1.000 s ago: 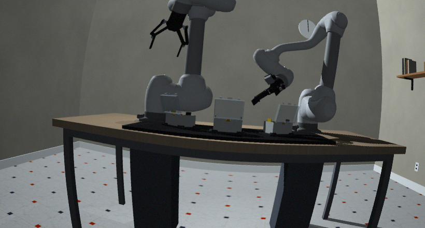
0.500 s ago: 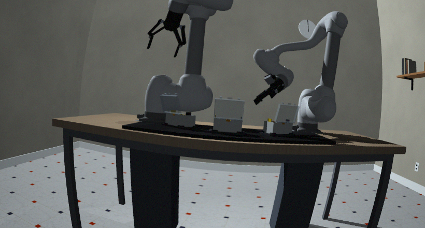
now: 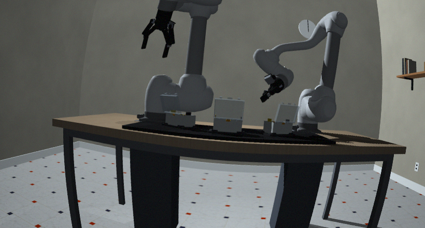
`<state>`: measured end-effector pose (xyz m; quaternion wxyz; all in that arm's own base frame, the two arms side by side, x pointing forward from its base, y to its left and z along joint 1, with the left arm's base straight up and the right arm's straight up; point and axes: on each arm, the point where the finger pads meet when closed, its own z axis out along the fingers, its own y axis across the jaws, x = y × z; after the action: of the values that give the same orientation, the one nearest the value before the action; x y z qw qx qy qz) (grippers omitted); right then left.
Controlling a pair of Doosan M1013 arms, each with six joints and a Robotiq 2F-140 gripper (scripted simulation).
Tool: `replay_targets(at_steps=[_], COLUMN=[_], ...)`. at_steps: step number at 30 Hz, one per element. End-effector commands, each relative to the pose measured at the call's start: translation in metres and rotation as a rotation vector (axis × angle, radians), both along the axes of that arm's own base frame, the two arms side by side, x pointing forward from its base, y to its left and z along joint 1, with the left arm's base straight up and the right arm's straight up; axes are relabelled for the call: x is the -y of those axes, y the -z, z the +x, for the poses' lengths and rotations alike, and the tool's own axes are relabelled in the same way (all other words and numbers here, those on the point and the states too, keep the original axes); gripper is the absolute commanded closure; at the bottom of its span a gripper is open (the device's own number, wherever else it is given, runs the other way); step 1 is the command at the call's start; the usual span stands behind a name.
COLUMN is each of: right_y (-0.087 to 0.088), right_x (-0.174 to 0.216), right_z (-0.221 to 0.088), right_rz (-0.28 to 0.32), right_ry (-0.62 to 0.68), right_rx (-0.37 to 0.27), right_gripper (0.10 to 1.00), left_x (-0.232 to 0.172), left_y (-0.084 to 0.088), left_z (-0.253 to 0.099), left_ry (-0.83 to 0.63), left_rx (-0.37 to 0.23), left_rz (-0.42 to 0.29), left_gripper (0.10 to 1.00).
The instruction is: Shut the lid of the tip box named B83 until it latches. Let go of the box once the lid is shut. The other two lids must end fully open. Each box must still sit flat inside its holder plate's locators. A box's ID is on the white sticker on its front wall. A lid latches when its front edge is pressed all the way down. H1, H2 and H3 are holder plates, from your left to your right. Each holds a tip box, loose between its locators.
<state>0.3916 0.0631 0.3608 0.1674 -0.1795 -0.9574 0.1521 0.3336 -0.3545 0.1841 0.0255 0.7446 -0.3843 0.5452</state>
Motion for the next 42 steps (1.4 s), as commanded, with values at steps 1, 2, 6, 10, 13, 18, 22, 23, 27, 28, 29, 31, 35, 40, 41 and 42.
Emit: replay_targets(at_steps=[1,2,6,10,13,18,22,23,27,28,29,31,35,40,41,42], right_y=[0.002,0.002,0.005,0.007,0.008,0.01,0.012,0.013,0.015,0.015,0.015,0.016,0.018,0.02,0.02,0.021], right_x=[0.008,0.01,0.02,0.031,0.034,0.048,0.061,0.065,0.078,0.078,0.078,0.086,0.099,0.117,0.117,0.122], right_z=[0.012,0.014,0.025,0.037,0.04,0.053,0.064,0.067,0.078,0.078,0.078,0.083,0.092,0.104,0.104,0.106], right_rz=[-0.032,-0.039,-0.067,-0.094,-0.101,-0.136,-0.163,-0.17,-0.198,-0.198,-0.198,-0.211,-0.239,-0.272,-0.279,-0.286], right_ry=[0.137,0.168,0.293,0.419,0.451,0.609,0.736,0.768,0.895,0.895,0.895,0.959,1.088,1.248,1.281,1.313], right_rx=[0.045,0.054,0.09,0.124,0.133,0.172,0.202,0.209,0.237,0.237,0.237,0.25,0.274,0.302,0.308,0.313], right_gripper=[0.098,0.098,0.098,0.098,0.098,0.098,0.098,0.098,0.098,0.098,0.098,0.098,0.098,0.098,0.098,0.098], left_x=[0.0,0.0,0.0,0.0,0.0,0.0,0.0,0.0,0.0,0.0,0.0,0.0,0.0,0.0,0.0,0.0], left_y=[0.0,0.0,0.0,0.0,0.0,0.0,0.0,0.0,0.0,0.0,0.0,0.0,0.0,0.0,0.0,0.0], left_z=[0.0,0.0,0.0,0.0,0.0,0.0,0.0,0.0,0.0,0.0,0.0,0.0,0.0,0.0,0.0,0.0], left_ry=[0.0,0.0,0.0,0.0,0.0,0.0,0.0,0.0,0.0,0.0,0.0,0.0,0.0,0.0,0.0,0.0], left_rx=[0.0,0.0,0.0,0.0,0.0,0.0,0.0,0.0,0.0,0.0,0.0,0.0,0.0,0.0,0.0,0.0], left_rz=[-0.001,-0.001,-0.001,-0.001,-0.001,-0.001,-0.001,-0.001,-0.001,-0.001,-0.001,-0.001,-0.001,-0.001,-0.001,-0.001], left_gripper=[0.999,0.999,0.999,0.999,0.999,0.999,0.999,0.999,0.999,0.999,0.999,0.999,0.999,0.999,0.999,0.999])
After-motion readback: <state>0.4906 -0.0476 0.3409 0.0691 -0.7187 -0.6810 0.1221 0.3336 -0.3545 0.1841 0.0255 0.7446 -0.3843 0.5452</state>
